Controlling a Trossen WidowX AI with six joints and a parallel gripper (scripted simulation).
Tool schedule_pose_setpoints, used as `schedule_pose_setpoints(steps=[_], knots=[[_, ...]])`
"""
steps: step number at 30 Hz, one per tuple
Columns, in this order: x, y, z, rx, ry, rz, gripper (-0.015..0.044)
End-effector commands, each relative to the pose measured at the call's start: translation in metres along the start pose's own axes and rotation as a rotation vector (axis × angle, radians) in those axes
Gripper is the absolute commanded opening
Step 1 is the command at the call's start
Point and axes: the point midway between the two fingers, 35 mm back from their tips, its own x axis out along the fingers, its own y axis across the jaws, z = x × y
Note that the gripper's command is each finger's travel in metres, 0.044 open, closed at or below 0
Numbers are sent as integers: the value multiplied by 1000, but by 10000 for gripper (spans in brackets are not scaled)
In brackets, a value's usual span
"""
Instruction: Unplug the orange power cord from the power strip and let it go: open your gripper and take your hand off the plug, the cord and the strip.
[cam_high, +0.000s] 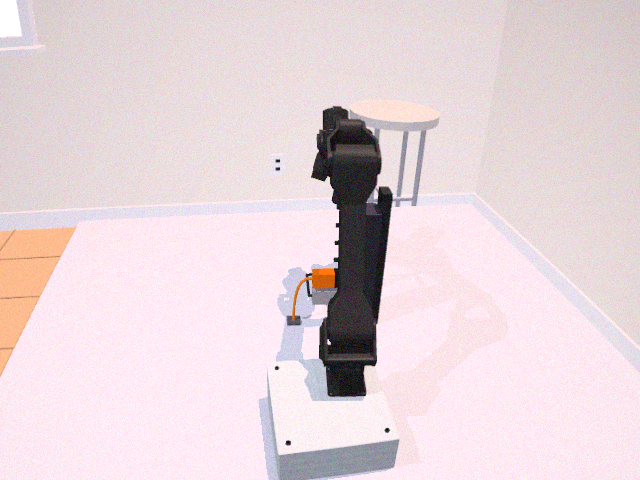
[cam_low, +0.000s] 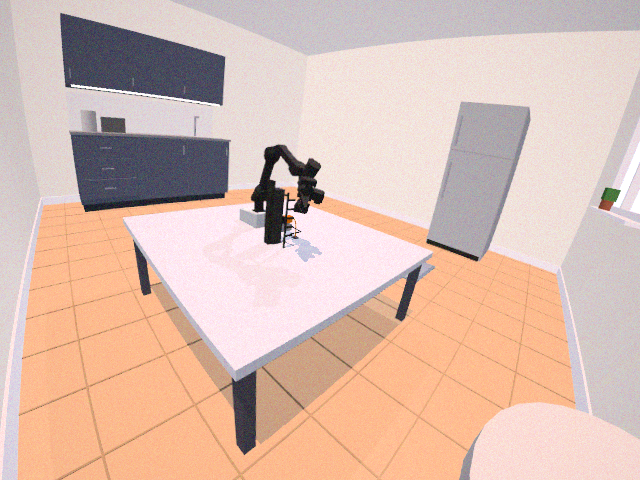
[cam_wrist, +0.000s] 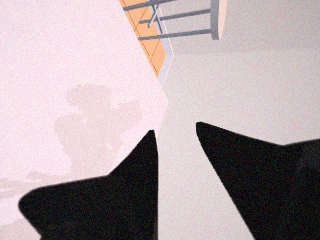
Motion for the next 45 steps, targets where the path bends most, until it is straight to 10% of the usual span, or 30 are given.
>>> schedule_pose_setpoints(steps=[1, 23, 45], knots=[[-39, 33, 41, -44, -146, 118, 160], [-198, 234, 8, -485, -374, 987, 160], [-191, 231, -5, -488, -373, 992, 160]])
